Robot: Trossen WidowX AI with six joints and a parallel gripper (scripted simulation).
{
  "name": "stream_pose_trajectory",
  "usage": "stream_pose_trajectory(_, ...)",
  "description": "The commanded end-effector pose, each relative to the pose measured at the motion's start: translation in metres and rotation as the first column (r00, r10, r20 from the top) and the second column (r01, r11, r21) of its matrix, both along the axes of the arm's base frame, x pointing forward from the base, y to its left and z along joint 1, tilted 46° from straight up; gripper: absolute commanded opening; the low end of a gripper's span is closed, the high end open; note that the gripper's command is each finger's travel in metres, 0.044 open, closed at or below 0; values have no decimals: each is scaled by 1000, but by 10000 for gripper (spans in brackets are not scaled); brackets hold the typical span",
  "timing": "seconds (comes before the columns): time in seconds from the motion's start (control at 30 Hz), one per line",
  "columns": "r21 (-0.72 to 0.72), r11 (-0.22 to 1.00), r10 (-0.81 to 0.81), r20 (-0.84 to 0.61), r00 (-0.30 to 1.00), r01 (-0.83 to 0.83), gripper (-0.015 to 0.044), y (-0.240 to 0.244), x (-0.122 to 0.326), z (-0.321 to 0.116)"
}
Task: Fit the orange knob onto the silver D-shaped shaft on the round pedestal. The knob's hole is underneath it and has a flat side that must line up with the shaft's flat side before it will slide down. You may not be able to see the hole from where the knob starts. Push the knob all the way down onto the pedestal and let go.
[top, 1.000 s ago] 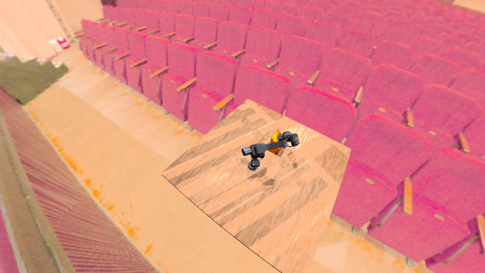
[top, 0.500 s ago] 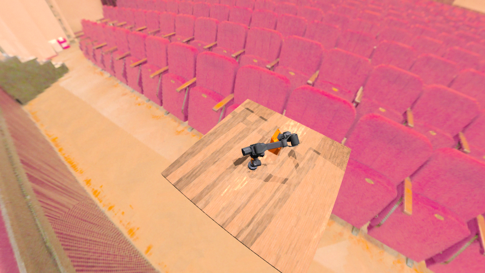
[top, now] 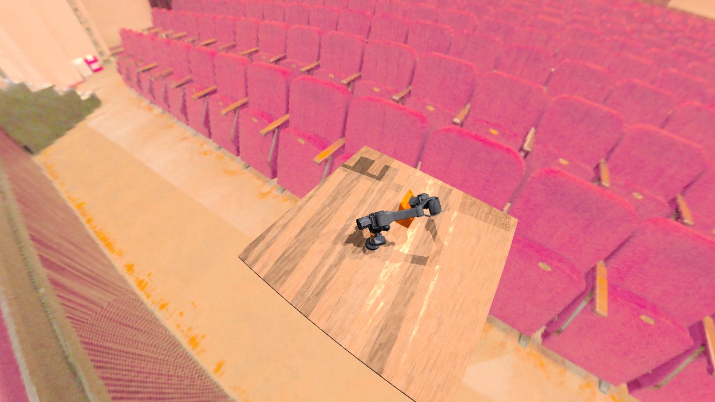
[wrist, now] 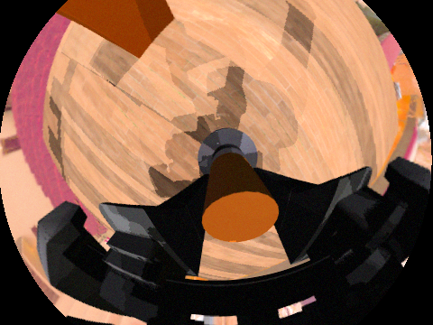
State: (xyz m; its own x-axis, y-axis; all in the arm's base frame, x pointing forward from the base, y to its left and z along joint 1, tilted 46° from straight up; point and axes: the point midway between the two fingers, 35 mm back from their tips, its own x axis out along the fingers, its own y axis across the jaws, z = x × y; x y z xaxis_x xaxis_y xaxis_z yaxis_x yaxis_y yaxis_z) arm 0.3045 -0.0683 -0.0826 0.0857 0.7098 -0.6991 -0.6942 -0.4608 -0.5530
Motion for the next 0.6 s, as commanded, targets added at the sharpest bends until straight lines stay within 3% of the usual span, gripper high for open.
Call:
stream_pose_trajectory(0.0,-1,1000,0,2,1000,0,0,0,0,-1)
stream_pose_trajectory(0.37,-1,1000,-6,-4,1000,6,0,-4,1,2)
stream_pose_trajectory(0.57,5,985,-168,-171,971,171,0,-5,2,2)
